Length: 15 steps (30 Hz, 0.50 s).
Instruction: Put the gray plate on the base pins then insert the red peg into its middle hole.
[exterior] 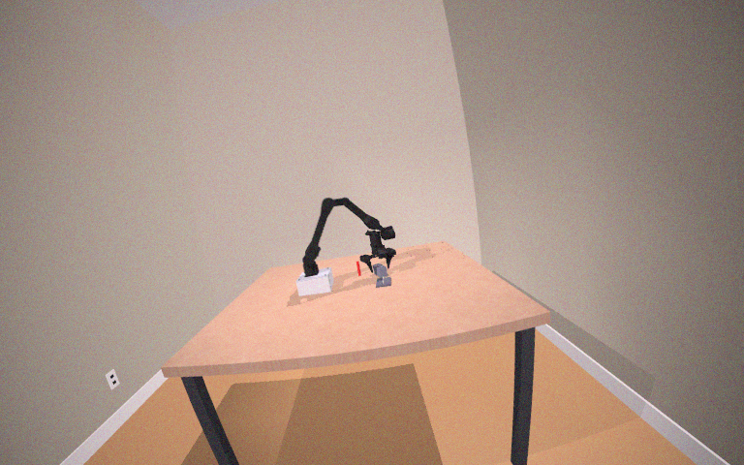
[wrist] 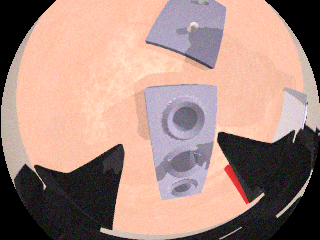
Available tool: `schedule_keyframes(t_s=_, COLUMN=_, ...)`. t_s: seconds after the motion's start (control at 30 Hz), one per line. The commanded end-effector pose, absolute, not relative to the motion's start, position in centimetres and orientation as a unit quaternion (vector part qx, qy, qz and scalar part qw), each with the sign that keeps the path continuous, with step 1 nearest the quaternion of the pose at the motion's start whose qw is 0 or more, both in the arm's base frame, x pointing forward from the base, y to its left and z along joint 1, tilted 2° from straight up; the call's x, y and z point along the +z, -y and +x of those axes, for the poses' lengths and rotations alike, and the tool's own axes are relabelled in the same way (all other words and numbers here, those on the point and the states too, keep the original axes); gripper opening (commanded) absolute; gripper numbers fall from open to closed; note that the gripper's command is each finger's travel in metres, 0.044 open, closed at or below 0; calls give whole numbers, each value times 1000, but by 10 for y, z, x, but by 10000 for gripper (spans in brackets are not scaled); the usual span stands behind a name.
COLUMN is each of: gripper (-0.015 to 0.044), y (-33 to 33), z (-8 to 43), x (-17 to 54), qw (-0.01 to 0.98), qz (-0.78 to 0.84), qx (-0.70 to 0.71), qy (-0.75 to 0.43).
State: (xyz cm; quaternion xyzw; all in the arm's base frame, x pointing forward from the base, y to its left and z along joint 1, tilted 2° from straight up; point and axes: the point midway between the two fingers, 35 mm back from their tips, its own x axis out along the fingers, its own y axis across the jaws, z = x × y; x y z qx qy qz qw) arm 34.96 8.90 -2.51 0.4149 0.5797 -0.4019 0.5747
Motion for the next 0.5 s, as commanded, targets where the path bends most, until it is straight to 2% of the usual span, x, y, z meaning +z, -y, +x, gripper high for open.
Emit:
schedule_keyframes(t_s=0.0, gripper=440, y=-88, z=347, x=-34, qw=574, qz=411, qx=-405, qy=-581)
schedule_keyframes(t_s=0.17, gripper=440, y=-87, z=347, x=-39, qw=574, qz=411, qx=-405, qy=-581)
schedule_keyframes(t_s=0.47, gripper=204, y=-87, z=347, x=-39, qw=574, qz=411, qx=-405, qy=-581)
